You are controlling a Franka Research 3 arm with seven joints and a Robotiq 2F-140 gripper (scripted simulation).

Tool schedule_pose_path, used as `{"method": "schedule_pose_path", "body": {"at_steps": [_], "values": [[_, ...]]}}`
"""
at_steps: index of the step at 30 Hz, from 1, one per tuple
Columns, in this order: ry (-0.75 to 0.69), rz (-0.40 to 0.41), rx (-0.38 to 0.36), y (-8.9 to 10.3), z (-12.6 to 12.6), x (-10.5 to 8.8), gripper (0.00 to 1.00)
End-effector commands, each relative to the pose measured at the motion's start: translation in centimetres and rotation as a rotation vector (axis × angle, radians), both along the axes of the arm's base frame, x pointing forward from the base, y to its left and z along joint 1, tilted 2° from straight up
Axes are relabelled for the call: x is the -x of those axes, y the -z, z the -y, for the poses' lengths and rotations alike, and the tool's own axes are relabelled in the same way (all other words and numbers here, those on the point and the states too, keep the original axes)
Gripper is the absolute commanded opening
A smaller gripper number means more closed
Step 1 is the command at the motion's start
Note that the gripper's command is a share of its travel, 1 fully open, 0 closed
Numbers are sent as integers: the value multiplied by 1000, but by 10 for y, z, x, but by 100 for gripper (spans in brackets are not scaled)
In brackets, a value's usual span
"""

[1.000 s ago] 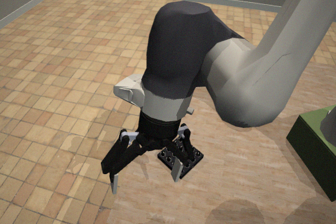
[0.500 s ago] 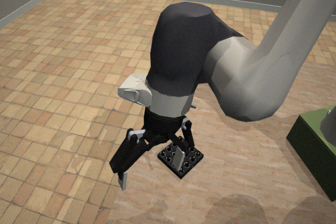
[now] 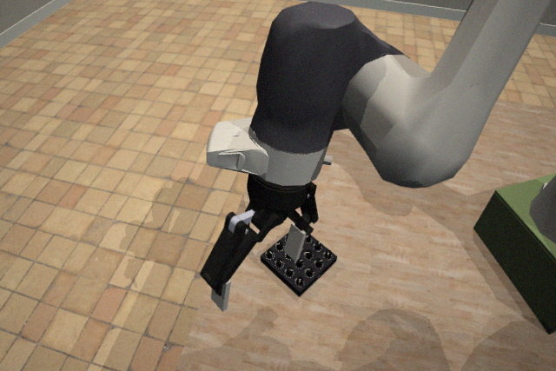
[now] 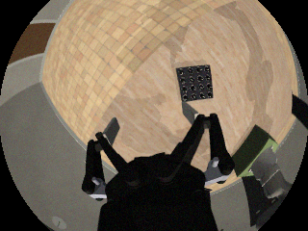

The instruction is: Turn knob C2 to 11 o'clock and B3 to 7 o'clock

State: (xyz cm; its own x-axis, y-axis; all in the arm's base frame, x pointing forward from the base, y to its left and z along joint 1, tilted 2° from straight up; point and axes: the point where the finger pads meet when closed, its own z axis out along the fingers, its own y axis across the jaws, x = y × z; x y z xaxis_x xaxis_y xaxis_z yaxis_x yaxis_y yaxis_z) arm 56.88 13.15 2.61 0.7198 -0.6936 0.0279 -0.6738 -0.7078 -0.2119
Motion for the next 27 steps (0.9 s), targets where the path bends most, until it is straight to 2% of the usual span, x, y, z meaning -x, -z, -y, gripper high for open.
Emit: {"method": "schedule_pose_path", "body": {"at_steps": [1,3,27], "values": [[-154,7,24,4,6,5,100],[-154,7,24,4,6,5,100],[-562,17,132,17,46,27,100]]}}
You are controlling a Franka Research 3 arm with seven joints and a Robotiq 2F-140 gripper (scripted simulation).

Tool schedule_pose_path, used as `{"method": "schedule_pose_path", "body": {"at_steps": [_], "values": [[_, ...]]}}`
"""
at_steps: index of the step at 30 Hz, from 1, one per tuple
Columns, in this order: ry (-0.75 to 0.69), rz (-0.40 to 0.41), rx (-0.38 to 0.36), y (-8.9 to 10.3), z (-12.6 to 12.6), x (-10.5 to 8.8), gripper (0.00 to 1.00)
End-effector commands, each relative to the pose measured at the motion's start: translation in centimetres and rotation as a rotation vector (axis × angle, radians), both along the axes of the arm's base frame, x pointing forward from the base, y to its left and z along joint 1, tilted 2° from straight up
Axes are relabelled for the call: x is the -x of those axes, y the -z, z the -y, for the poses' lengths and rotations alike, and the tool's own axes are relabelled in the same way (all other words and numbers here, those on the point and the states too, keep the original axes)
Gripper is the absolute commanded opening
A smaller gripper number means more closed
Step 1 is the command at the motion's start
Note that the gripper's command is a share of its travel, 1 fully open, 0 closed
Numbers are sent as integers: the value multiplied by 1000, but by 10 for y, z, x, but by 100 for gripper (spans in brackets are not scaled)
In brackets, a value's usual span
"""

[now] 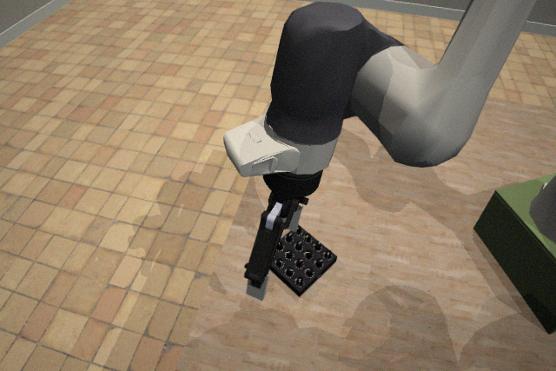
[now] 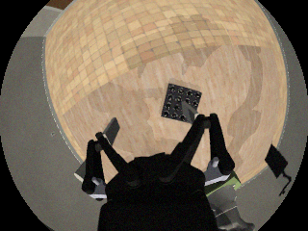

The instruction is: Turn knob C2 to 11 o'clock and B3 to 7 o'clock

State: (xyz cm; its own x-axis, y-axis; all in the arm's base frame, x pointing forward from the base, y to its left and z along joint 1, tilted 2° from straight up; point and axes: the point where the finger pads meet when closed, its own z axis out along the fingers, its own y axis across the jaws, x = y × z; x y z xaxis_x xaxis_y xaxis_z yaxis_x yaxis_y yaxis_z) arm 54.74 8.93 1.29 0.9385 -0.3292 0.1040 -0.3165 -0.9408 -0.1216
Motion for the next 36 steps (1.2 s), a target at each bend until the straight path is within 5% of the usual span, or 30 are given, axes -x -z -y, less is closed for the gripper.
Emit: {"method": "schedule_pose_path", "body": {"at_steps": [1,36], "values": [[-155,-5,20,4,5,6,100],[-699,-25,132,19,53,39,100]]}}
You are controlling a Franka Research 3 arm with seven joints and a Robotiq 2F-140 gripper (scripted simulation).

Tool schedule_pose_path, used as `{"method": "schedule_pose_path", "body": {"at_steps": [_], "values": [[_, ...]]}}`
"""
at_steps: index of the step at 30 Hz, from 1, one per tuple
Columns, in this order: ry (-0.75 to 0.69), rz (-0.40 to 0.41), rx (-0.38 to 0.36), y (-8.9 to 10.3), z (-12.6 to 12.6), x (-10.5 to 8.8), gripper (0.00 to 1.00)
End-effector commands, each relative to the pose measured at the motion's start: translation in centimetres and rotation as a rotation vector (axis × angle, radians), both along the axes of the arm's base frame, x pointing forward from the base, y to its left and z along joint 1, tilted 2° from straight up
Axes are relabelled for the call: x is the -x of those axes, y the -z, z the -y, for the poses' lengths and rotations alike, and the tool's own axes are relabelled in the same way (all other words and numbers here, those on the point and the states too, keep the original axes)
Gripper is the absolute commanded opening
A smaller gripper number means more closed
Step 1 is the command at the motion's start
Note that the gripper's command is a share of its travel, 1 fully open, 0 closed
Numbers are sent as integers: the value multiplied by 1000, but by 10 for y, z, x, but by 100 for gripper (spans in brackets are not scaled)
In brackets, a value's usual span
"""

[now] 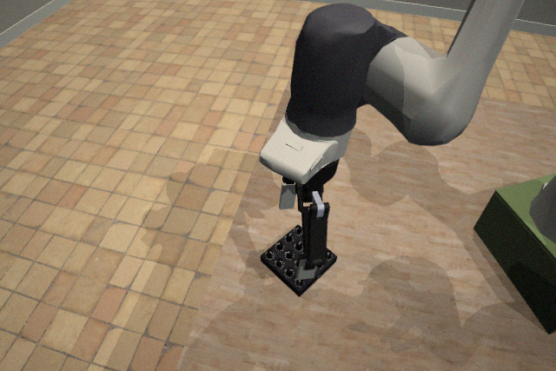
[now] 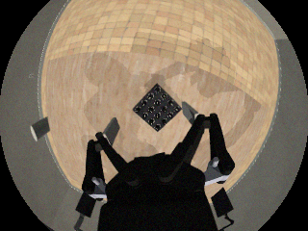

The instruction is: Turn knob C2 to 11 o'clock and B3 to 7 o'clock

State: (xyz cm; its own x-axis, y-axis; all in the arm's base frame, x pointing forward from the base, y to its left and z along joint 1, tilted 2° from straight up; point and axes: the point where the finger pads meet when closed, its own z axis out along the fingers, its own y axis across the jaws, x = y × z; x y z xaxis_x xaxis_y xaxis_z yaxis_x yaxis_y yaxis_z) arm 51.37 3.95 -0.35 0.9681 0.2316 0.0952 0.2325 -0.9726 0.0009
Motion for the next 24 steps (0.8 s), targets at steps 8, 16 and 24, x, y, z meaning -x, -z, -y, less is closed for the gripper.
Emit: {"method": "schedule_pose_path", "body": {"at_steps": [8,16,24], "values": [[-233,-23,27,5,11,12,100],[-382,-36,51,9,23,22,100],[-489,-46,66,12,31,29,100]]}}
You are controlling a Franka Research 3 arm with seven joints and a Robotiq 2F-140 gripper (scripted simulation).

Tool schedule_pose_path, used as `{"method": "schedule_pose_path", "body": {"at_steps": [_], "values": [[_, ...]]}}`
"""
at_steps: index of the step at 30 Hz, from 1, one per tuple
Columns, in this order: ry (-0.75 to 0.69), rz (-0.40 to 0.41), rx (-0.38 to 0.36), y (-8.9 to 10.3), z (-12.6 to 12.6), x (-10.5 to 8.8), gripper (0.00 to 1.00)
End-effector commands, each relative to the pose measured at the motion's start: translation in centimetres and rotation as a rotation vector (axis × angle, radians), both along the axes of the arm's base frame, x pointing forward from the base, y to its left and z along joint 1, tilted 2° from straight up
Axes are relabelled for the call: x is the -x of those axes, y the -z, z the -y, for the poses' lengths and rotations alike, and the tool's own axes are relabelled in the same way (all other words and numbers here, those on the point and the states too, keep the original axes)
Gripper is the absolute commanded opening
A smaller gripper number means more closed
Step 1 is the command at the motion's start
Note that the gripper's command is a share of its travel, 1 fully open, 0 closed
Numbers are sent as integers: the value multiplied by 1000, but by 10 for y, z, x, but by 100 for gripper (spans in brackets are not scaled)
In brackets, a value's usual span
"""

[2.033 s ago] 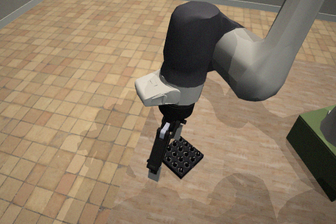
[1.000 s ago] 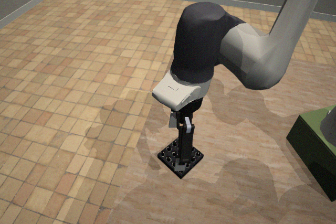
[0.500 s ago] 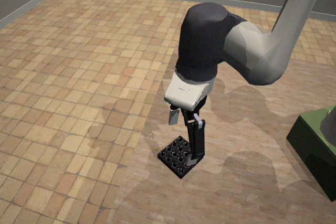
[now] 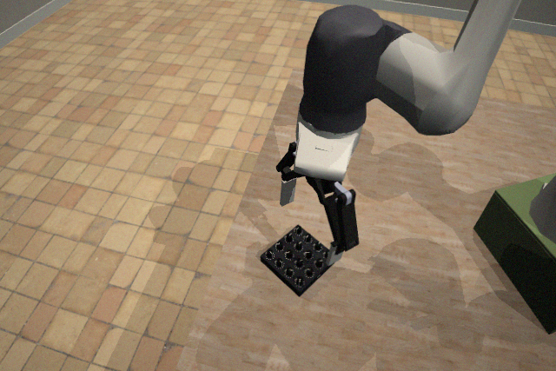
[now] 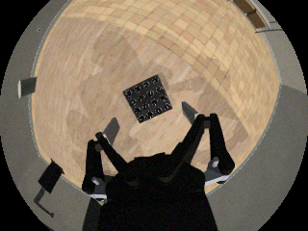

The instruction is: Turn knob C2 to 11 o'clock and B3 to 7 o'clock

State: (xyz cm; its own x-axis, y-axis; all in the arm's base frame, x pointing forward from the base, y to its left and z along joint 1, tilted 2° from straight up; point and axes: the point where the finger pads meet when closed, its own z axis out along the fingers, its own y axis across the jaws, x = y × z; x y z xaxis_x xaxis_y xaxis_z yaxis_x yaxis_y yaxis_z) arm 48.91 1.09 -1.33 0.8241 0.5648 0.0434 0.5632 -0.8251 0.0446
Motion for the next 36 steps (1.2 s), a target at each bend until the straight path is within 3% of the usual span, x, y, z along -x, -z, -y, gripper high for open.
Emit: {"method": "schedule_pose_path", "body": {"at_steps": [1,22,36], "values": [[-126,-19,6,2,3,5,100],[-457,-58,44,10,26,29,100],[-465,-59,45,10,26,29,100]]}}
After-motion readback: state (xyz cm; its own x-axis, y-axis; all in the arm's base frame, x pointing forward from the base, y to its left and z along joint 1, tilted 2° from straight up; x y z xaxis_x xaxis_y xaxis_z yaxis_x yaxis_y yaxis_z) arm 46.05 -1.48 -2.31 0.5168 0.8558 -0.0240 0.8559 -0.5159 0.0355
